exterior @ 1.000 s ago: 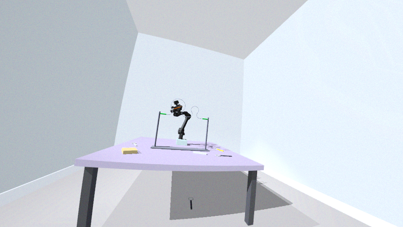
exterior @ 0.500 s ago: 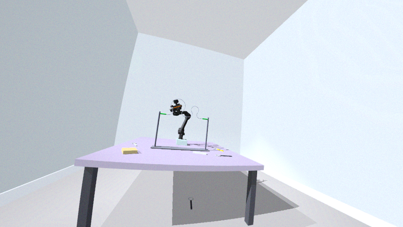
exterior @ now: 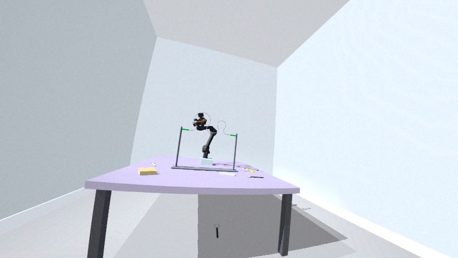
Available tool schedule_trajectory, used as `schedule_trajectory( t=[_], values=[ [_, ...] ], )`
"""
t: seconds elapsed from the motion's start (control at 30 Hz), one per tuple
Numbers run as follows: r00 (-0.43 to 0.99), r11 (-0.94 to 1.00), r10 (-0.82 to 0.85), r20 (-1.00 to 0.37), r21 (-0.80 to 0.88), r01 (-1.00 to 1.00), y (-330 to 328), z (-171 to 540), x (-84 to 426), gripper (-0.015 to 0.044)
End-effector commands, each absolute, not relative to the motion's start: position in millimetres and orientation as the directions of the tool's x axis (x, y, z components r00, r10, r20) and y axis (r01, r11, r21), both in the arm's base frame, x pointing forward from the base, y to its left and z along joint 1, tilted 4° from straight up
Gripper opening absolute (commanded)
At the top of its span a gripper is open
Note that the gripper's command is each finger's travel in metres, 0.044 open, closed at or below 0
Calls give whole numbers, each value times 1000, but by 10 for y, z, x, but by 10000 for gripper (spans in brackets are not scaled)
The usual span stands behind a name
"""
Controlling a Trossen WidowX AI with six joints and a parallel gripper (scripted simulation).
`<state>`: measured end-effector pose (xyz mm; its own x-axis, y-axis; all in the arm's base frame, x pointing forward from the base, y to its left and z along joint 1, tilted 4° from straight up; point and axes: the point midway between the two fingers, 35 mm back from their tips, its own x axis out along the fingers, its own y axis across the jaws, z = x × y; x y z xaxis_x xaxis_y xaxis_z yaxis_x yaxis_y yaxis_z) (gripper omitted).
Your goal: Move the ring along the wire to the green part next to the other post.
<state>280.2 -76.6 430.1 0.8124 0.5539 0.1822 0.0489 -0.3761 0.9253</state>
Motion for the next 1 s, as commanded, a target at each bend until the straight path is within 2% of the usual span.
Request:
schedule_trajectory(
  t=[0.0,0.97],
  values=[
    [811,-325,563,160,945,39,-753,4323,2793,-150],
    [813,-123,581,39,992,41,-737,4277,2795,-150]
  ],
)
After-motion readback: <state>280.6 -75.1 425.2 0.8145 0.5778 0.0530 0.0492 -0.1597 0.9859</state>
